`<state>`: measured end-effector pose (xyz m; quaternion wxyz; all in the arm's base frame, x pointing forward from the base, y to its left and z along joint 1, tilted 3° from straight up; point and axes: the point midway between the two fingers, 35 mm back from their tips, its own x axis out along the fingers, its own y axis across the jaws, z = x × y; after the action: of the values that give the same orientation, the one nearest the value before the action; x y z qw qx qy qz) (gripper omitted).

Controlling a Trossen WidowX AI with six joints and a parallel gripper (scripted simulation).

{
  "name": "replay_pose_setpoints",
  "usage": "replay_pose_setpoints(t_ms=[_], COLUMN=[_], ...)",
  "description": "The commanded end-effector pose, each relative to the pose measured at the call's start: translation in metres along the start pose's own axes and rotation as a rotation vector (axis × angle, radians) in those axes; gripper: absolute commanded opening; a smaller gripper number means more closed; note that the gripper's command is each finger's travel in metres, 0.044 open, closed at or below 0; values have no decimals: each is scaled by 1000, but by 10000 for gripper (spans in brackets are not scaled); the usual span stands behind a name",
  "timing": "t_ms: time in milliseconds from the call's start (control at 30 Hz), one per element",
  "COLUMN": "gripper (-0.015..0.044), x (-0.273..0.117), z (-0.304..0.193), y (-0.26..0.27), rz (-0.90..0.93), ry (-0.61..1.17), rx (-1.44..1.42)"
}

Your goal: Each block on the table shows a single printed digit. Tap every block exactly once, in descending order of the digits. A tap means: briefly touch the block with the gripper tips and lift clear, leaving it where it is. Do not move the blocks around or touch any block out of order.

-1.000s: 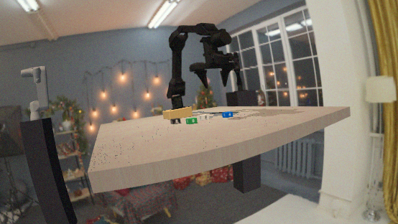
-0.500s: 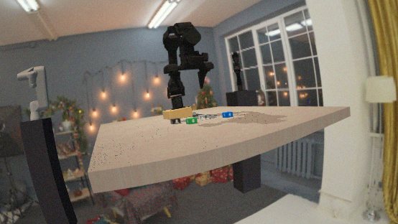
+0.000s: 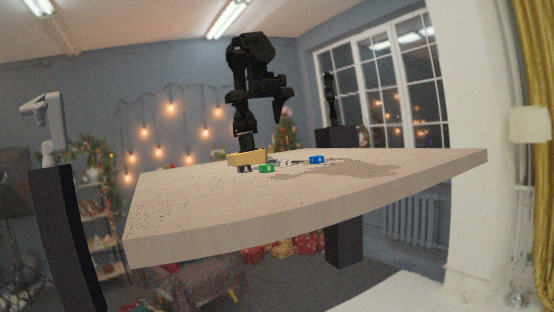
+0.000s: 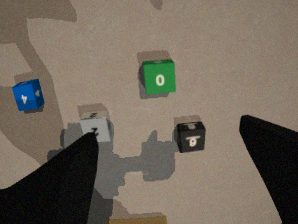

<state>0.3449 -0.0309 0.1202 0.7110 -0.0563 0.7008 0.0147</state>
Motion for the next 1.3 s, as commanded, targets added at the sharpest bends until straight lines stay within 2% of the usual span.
replay_pose_setpoints(t_ms=[0, 133, 300, 367, 533, 767, 800, 1267], gripper=[400, 400, 400, 348, 216, 32, 20, 20], x=[-2, 0, 0, 11, 79, 81, 81, 87], z=[-37, -81, -83, -82, -83, -84, -84, -83], y=[-24, -41, -42, -43, -43, -43, -43, -43], rz=[-4, -6, -6, -6, -6, -6, -6, -6], ry=[4, 7, 7, 7, 8, 8, 8, 8], rx=[7, 7, 7, 7, 7, 7, 7, 7])
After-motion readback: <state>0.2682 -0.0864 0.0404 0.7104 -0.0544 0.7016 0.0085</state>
